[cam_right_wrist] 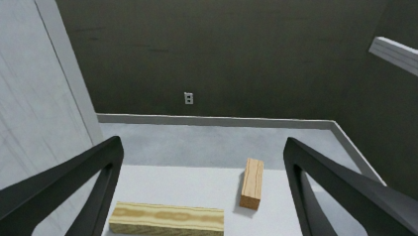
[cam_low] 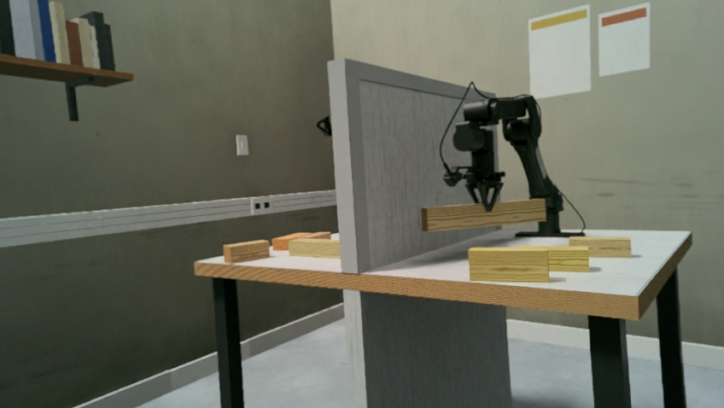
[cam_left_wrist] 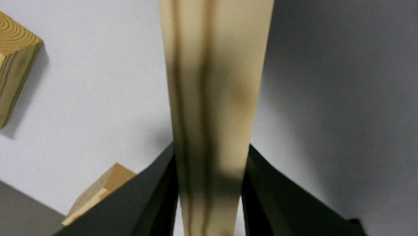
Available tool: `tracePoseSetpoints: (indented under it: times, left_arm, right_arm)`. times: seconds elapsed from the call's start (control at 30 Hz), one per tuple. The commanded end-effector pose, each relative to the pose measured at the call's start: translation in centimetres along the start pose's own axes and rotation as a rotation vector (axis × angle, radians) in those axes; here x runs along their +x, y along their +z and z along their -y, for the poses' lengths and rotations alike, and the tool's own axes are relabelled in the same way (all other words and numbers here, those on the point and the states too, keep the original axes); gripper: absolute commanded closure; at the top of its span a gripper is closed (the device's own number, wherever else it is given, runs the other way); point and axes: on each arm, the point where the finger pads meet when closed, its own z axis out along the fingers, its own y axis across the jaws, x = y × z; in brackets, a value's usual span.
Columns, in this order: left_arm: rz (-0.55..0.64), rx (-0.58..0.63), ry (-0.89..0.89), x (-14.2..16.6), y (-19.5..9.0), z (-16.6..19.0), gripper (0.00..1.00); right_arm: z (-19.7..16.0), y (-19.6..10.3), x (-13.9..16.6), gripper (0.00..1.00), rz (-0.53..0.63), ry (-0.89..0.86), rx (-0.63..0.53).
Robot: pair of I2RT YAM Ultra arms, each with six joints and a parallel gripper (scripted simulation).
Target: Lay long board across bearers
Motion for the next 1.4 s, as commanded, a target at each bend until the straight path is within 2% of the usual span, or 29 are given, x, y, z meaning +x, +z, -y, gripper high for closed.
tracePoseSetpoints:
  times: [0.0, 0.03, 0.1, 0.23, 0.4, 0.43, 0.6, 0.67, 0.7, 0.8, 0.9, 1.17, 1.23, 1.27, 1.37]
  left_arm:
    - [0.01, -0.019, -0.139, 1.6, -1.5, -0.9, 1.0]
    - [0.028, -0.028, -0.211, 1.6, -1.5, -1.3, 1.0]
    - [0.028, -0.028, -0.211, 1.6, -1.5, -1.3, 1.0]
    - [0.043, -0.028, -0.569, 3.3, -1.8, -2.5, 1.0]
    - [0.042, -0.014, -0.876, 5.7, -1.8, -3.7, 1.0]
    - [0.057, -0.014, -0.937, 5.1, -1.6, -3.2, 1.0]
    - [0.054, -0.015, -1.255, 8.0, -1.8, -4.4, 1.0]
    - [0.054, -0.015, -1.255, 8.0, -1.8, -4.4, 1.0]
    - [0.079, -0.024, -1.406, 8.5, -2.0, -4.7, 1.0]
    - [0.087, -0.007, -1.581, 9.2, -1.7, -4.7, 1.0]
    - [0.078, -0.013, -1.758, 11.8, -1.9, -5.8, 1.0]
    - [0.091, 0.005, -2.262, 15.1, -1.4, -5.8, 1.0]
    - [0.091, 0.005, -2.262, 15.1, -1.4, -5.8, 1.0]
    - [0.094, -0.005, -2.419, 16.0, -1.2, -5.6, 1.0]
    - [0.09, 0.004, -2.591, 17.8, -0.9, -5.8, 1.0]
  right_arm:
    - [0.5, -1.0, -2.0, 0.0, 0.04, -0.001, 0.016]
    - [0.5, -1.0, -2.0, 0.0, 0.04, -0.001, 0.016]
    - [0.5, -1.0, -2.0, 0.0, 0.04, -0.001, 0.016]
    - [0.5, -1.0, -2.0, 0.0, 0.04, -0.001, 0.016]
    - [0.5, -1.0, -2.0, 0.0, 0.04, -0.001, 0.016]
    - [0.5, -1.0, -2.0, 0.0, 0.04, -0.001, 0.016]
    - [0.5, -1.0, -2.0, 0.0, 0.04, -0.001, 0.016]
    - [0.5, -1.0, -2.0, 0.0, 0.04, -0.001, 0.016]
    - [0.5, -1.0, -2.0, 0.0, 0.04, -0.001, 0.016]
    - [0.5, -1.0, -2.0, 0.0, 0.04, -0.001, 0.016]
    - [0.5, -1.0, -2.0, 0.0, 0.04, -0.001, 0.016]
    - [0.5, -1.0, -2.0, 0.0, 0.04, -0.001, 0.016]
    - [0.5, -1.0, -2.0, 0.0, 0.04, -0.001, 0.016]
    - [0.5, -1.0, -2.0, 0.0, 0.04, -0.001, 0.016]
    - [0.5, -1.0, -2.0, 0.0, 0.04, -0.001, 0.016]
